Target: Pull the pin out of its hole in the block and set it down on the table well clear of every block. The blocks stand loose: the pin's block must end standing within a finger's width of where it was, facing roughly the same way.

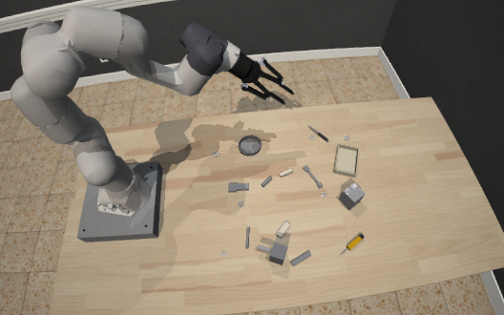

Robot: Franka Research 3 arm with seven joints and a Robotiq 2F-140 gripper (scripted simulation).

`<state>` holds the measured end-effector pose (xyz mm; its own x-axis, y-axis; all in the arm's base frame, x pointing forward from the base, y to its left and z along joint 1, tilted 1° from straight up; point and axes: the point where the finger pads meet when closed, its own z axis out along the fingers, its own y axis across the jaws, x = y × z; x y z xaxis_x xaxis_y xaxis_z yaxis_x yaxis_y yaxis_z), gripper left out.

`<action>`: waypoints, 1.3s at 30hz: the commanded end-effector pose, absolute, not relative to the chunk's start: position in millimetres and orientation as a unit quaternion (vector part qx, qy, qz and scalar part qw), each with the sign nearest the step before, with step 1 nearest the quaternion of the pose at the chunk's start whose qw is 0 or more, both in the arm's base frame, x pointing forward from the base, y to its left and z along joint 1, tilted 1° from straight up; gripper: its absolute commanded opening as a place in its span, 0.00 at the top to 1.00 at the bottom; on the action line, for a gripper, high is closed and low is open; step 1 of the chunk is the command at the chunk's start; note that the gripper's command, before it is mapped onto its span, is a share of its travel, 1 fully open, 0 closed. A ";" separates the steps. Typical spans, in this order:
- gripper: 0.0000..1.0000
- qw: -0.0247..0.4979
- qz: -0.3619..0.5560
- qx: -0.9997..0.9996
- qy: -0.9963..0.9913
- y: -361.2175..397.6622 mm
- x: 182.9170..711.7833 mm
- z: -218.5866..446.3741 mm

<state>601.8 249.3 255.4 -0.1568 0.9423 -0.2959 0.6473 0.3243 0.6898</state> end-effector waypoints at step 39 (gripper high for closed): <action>0.66 0.294 0.185 0.320 0.882 14.6 716.6 175.5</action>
<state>731.3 18.1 185.1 -0.4860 0.7727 -0.4084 0.5133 0.6306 0.5821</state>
